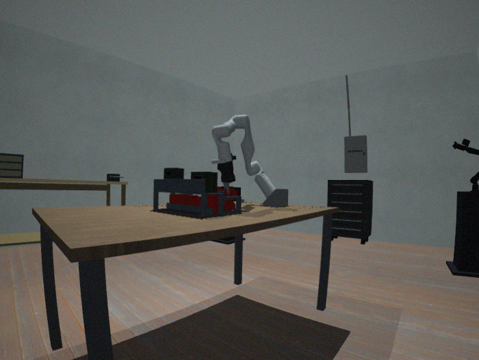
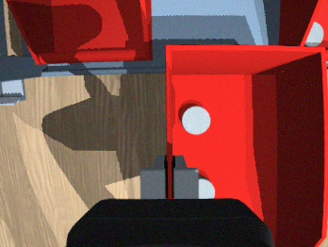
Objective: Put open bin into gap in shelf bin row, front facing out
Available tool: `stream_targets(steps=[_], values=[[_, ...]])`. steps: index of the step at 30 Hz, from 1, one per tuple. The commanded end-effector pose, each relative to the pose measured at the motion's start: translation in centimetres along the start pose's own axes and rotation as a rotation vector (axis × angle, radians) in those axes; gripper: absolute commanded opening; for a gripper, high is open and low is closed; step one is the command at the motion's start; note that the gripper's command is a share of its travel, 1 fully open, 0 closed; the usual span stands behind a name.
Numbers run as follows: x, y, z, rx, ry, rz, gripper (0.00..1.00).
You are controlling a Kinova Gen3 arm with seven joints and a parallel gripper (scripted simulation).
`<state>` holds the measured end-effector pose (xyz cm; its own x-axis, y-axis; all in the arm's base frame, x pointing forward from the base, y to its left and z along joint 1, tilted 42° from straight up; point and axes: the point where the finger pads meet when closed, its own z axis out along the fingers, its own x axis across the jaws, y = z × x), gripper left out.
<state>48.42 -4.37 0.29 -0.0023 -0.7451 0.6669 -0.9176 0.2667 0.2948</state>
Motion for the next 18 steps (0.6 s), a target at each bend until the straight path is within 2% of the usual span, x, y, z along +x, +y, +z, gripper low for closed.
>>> stream_targets(steps=[1, 18], values=[[0.0, -0.3, 0.0, 0.002, -0.001, 0.001, 0.00], [0.0, -2.1, -0.5, 0.002, -0.001, 0.001, 0.00]])
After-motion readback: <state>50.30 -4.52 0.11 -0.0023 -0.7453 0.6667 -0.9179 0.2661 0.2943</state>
